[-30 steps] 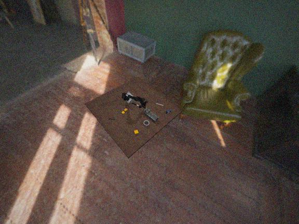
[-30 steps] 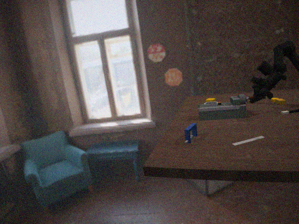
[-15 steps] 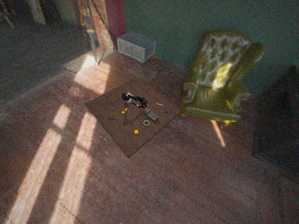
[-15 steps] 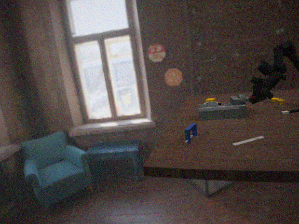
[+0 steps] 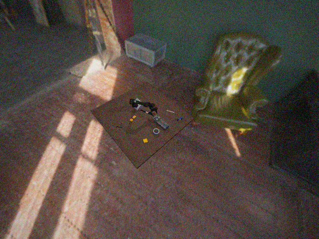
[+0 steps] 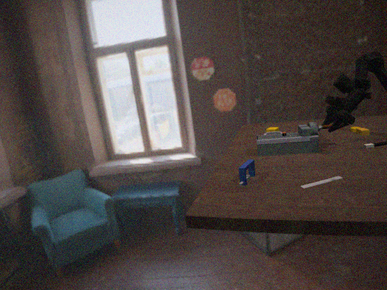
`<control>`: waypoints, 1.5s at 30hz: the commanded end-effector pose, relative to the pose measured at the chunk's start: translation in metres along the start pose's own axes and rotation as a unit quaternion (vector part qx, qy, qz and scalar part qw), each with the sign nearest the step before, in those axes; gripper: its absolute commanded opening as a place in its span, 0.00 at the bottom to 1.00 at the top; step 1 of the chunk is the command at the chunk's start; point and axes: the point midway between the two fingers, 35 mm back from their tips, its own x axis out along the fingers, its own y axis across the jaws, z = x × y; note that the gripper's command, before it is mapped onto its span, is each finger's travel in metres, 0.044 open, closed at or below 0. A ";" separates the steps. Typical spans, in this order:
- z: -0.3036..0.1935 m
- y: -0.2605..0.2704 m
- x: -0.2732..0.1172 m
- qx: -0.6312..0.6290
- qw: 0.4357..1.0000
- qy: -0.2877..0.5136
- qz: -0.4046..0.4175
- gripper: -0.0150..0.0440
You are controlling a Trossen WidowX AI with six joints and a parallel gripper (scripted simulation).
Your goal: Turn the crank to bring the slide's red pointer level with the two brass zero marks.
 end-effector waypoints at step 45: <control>0.150 -0.030 0.000 0.028 0.997 0.051 0.044 1.00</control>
